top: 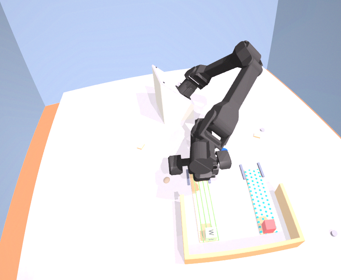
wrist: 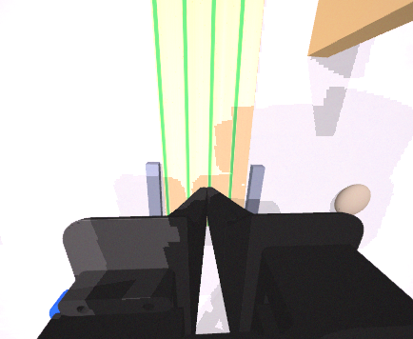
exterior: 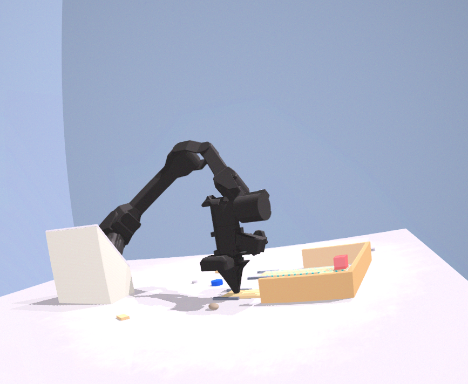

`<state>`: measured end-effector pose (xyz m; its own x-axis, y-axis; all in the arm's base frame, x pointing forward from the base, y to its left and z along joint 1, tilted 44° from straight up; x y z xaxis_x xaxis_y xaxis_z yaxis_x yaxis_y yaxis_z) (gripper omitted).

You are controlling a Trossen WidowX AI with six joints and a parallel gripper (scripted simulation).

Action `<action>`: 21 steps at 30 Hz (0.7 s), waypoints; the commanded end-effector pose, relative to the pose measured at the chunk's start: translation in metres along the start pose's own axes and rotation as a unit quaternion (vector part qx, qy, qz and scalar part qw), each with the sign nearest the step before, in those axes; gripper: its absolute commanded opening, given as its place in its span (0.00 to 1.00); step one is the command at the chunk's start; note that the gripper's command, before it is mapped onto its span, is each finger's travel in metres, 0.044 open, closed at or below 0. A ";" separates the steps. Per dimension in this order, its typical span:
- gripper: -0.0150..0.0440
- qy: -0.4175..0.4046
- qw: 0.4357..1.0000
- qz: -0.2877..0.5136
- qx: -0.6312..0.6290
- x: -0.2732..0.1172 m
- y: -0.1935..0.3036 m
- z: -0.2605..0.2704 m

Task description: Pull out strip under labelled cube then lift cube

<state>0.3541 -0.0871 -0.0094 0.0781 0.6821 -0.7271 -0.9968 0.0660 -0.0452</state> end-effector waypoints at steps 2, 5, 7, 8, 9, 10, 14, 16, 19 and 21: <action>0.25 -0.004 1.000 0.004 0.003 0.002 0.009 0.001; 0.25 -0.004 1.000 0.004 0.003 0.002 0.014 0.002; 0.25 -0.004 1.000 0.004 0.003 0.003 0.017 0.002; 0.25 -0.004 1.000 0.004 0.003 0.003 0.018 0.003; 0.25 -0.004 1.000 0.004 0.003 0.003 0.019 0.003; 0.25 -0.004 1.000 0.004 0.003 0.003 0.021 0.003; 0.25 -0.004 1.000 0.004 0.003 0.003 0.027 0.004; 0.25 -0.004 1.000 0.004 0.003 0.003 0.030 0.005; 0.25 -0.004 1.000 0.004 0.003 0.003 0.035 0.006; 0.25 -0.004 1.000 0.005 0.004 0.003 0.038 0.007</action>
<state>0.3232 -0.0804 -0.0067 0.0808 0.6830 -0.7260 -0.9965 0.0714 -0.0438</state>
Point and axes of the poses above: the point midway between the two fingers, 35 mm back from their tips, its own x axis out along the fingers, its own z axis across the jaws, y = z × x, the point moved 10 cm from there along -x, back along the fingers, and after that the axes turned 11 degrees about -x, right-handed, at the moved point
